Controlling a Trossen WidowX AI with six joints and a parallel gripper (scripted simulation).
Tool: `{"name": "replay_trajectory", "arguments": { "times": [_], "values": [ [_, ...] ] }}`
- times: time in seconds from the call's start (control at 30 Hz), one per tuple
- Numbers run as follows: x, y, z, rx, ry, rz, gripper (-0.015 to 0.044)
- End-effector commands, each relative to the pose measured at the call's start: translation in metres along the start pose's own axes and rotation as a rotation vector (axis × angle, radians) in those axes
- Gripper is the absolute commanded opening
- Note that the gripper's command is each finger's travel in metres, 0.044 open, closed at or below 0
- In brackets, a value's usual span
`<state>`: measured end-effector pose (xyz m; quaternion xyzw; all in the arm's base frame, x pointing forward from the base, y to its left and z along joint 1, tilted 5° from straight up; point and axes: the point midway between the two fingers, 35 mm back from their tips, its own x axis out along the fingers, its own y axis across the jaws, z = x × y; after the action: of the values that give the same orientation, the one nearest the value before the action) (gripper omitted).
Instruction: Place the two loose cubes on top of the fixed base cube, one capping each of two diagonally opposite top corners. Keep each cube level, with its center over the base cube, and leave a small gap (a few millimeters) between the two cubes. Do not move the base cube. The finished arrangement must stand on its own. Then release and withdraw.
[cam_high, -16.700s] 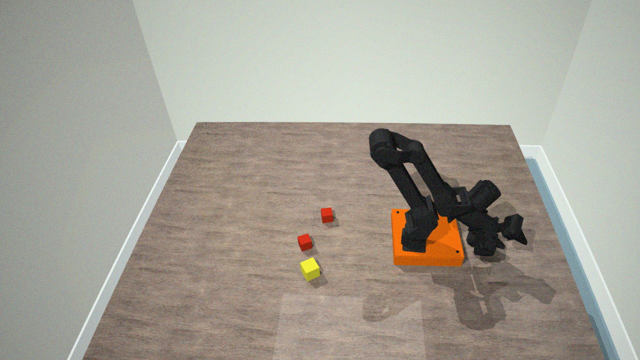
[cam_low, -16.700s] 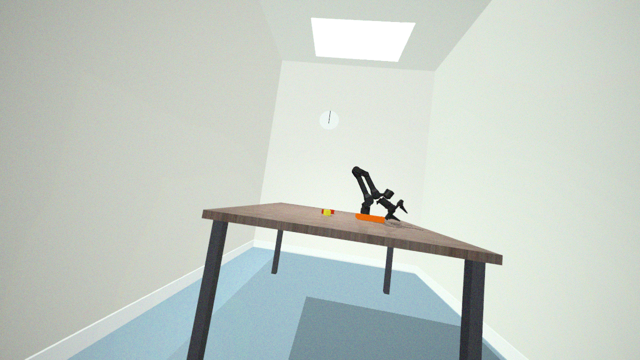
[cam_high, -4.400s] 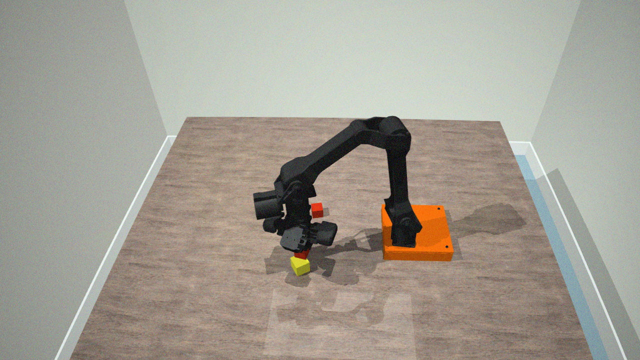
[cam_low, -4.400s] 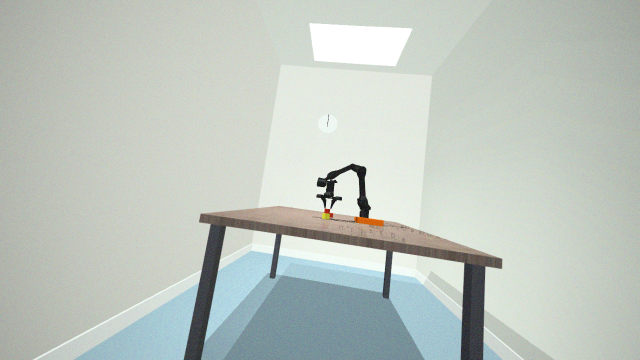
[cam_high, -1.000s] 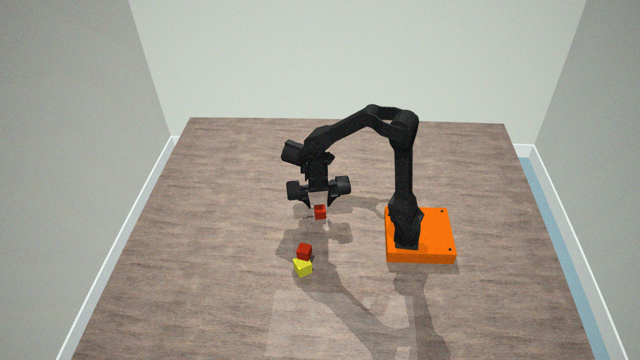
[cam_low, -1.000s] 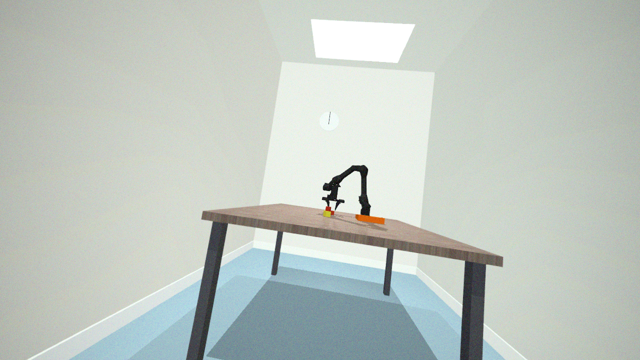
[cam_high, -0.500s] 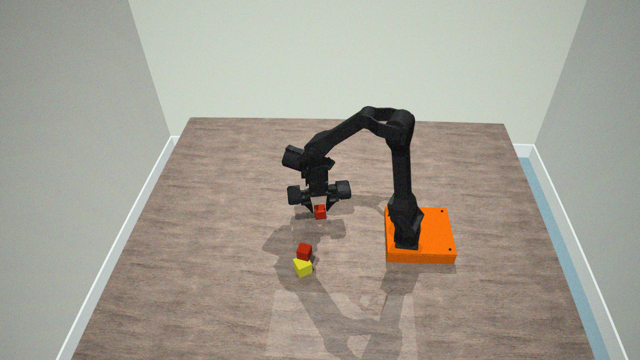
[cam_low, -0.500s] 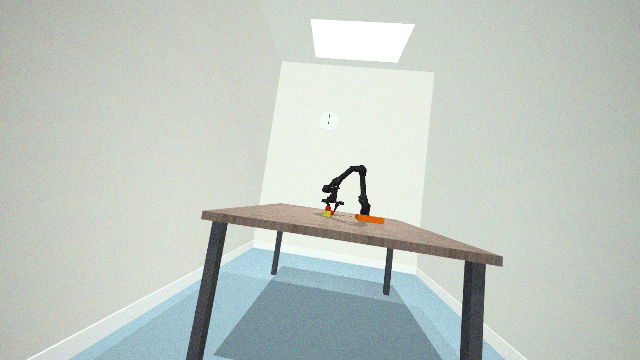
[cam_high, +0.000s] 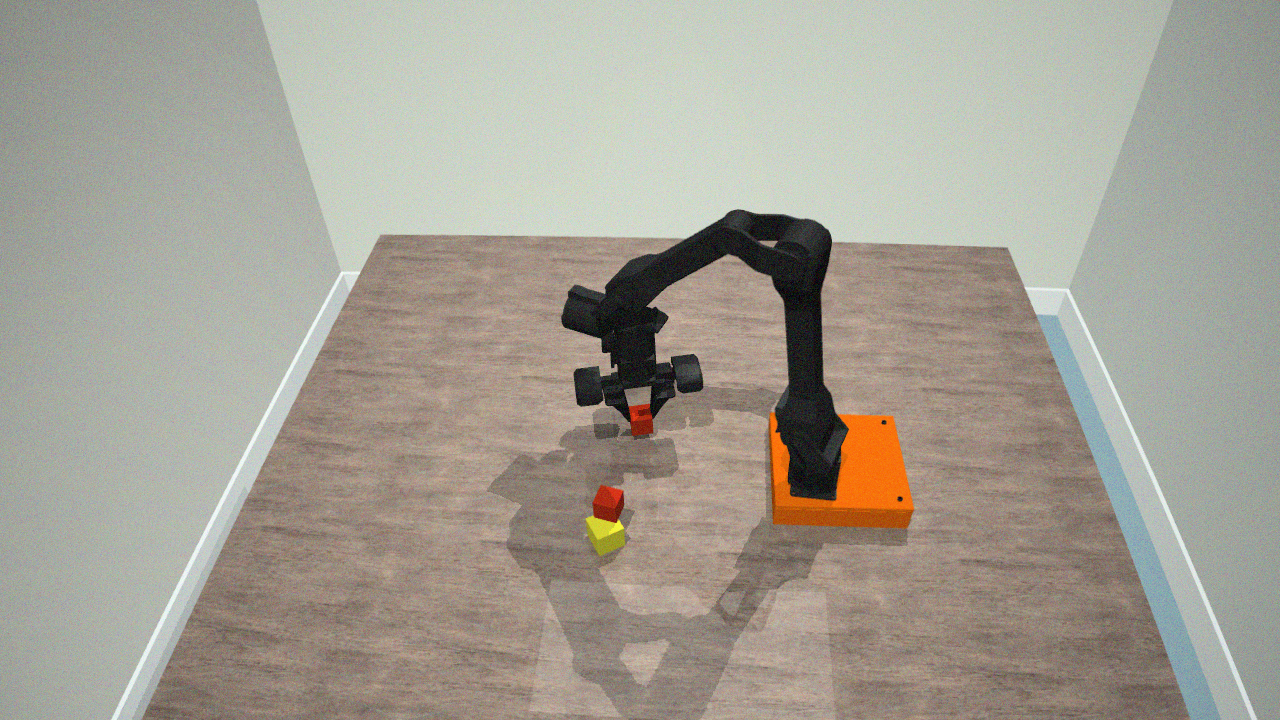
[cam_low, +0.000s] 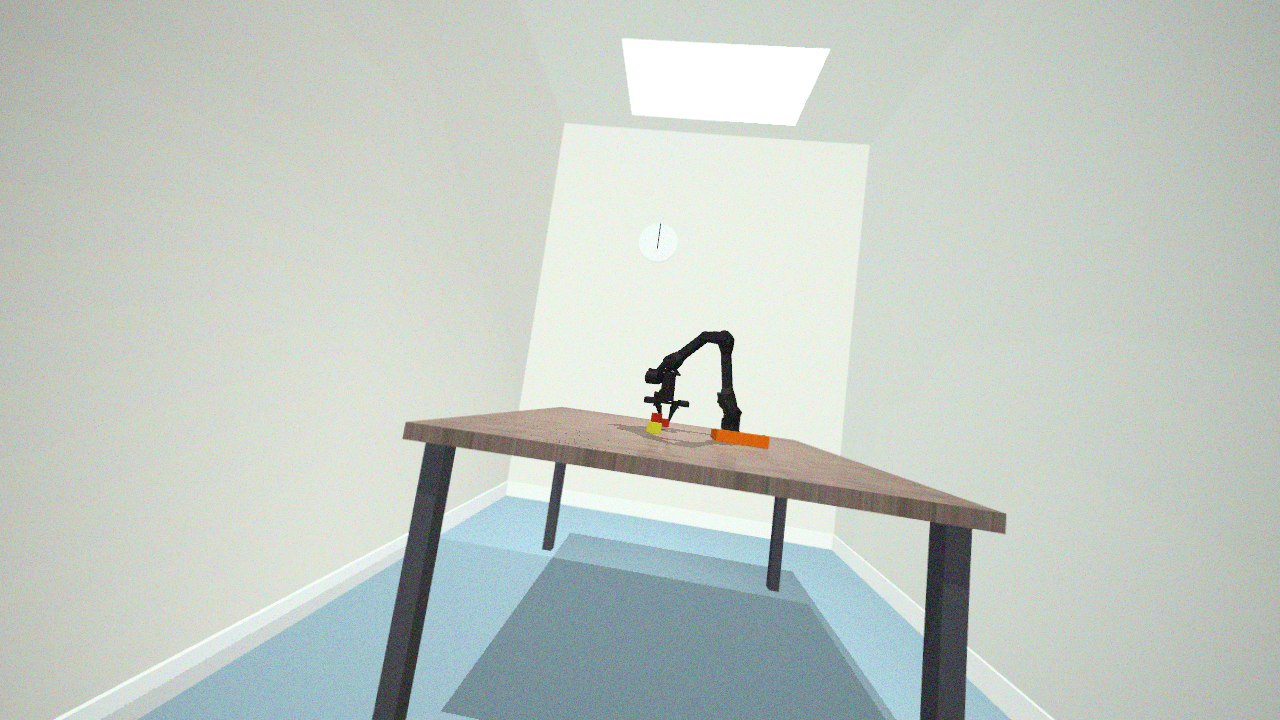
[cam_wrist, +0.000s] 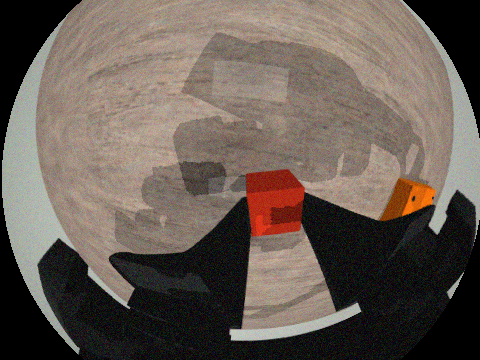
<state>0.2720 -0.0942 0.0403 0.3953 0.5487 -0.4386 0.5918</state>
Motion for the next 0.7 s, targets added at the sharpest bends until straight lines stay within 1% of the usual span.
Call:
{"name": "replay_trajectory", "arguments": {
  "times": [0.0,0.67],
  "values": [
    [-0.017,0.005,0.003,0.003,-0.009,0.019,0.0105],
    [-0.081,0.002,0.001,0.003,-0.008,0.020,0.0105]
  ]
}}
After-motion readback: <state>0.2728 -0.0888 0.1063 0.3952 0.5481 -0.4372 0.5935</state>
